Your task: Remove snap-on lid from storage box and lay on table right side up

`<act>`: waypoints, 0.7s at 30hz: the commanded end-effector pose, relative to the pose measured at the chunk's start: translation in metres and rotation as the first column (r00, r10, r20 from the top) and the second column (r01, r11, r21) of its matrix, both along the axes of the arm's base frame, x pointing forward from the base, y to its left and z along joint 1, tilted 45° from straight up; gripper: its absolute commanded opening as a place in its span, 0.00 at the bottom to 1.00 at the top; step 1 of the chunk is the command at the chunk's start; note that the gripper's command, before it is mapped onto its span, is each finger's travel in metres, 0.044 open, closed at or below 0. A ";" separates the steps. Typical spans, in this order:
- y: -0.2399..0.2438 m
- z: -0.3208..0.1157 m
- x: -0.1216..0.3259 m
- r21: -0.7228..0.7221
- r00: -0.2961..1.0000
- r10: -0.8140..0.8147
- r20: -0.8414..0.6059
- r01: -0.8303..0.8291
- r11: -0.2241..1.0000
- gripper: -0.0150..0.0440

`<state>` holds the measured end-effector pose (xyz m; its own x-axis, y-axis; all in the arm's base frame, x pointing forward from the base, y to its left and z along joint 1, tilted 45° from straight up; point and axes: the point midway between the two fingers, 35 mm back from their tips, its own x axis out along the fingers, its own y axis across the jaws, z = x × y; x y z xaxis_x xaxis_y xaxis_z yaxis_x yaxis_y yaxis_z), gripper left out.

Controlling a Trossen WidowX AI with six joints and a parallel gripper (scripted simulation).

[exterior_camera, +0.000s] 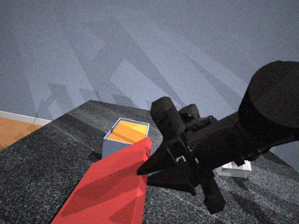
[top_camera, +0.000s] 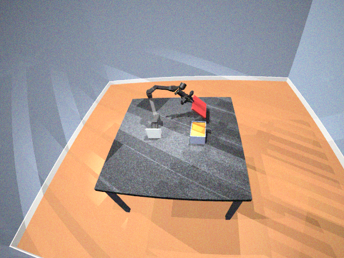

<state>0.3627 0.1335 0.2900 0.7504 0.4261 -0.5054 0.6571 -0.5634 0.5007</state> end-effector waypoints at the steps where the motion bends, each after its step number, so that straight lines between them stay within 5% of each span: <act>1: -0.001 0.001 0.001 0.001 1.000 -0.017 0.010 0.017 1.000 0.25; 21: 0.010 -0.011 0.001 0.002 1.000 -0.017 0.010 0.017 1.000 0.25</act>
<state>0.3618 0.1451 0.2798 0.7524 0.4271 -0.5015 0.6552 -0.5642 0.5024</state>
